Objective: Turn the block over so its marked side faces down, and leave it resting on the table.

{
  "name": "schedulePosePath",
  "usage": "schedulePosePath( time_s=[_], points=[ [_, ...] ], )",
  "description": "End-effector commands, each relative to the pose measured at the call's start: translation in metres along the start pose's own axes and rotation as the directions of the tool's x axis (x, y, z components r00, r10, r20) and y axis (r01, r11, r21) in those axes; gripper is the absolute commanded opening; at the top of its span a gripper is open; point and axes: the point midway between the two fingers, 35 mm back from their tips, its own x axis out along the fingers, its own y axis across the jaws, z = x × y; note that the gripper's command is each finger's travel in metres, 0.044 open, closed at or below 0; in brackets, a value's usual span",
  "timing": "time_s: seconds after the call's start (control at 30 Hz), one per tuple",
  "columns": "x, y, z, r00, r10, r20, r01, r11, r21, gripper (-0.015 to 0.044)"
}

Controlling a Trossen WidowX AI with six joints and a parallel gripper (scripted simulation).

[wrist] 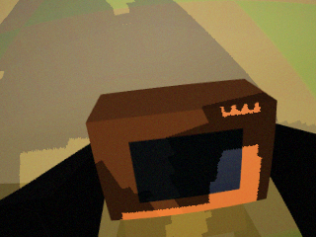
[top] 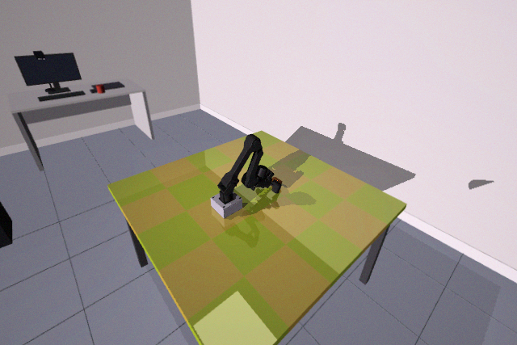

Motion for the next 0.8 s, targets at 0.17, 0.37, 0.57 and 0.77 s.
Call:
schedulePosePath(
  time_s=[0.17,0.37,0.57,0.77],
  points=[
    [-0.0002,0.0007,0.0009,1.000,0.005,0.005,-0.005,1.000,0.005,0.0368],
    [-0.0002,0.0007,0.0009,1.000,0.005,0.005,-0.005,1.000,0.005,0.0440],
    [-0.0002,0.0007,0.0009,1.000,0.005,0.005,-0.005,1.000,0.005,0.0440],
    [-0.0002,0.0007,0.0009,1.000,0.005,0.005,-0.005,1.000,0.005,0.0440]
  ],
)
